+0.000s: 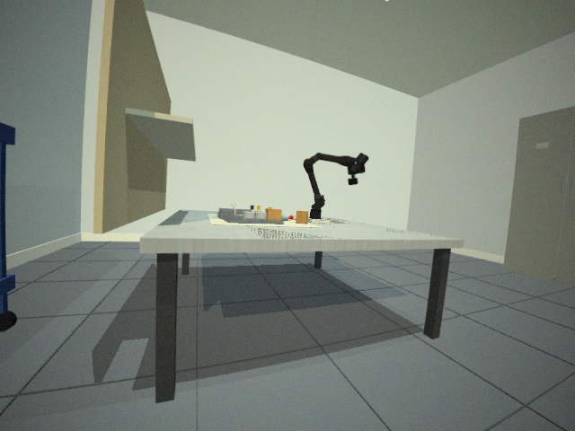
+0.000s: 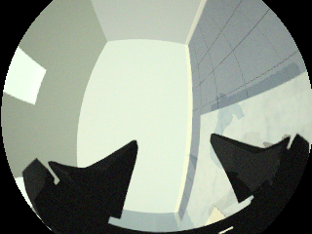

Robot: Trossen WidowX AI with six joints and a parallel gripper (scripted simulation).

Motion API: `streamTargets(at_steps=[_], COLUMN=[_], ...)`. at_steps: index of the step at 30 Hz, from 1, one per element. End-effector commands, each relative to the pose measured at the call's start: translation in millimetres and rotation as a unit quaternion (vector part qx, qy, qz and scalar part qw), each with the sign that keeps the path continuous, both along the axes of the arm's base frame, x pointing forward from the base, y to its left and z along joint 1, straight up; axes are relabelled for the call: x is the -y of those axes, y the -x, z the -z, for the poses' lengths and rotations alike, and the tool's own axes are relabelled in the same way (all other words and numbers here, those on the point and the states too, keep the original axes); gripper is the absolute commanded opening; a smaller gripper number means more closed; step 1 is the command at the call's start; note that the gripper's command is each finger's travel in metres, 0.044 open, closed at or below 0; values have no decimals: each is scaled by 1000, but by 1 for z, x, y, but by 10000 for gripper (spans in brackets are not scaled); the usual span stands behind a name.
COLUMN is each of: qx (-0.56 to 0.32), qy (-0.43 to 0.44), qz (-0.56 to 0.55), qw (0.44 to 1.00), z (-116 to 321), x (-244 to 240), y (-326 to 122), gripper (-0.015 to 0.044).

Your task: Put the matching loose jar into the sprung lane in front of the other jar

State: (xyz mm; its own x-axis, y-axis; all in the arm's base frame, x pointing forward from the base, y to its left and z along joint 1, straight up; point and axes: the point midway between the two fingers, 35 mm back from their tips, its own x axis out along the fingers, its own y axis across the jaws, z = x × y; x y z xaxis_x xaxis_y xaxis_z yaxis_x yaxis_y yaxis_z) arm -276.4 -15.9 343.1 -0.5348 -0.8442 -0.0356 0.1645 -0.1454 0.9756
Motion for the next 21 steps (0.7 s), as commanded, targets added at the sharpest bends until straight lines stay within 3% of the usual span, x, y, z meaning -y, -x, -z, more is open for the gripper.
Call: streamTargets(at_steps=[1, 14, 21], qx=[0, 38, 99], qy=[-1, -97, -139], qz=[5, 331, 498], qw=[1000, 938, 850], z=[0, 31, 53], x=[-2, -170, -262], y=[1, -13, -75], gripper=[426, 440, 440])
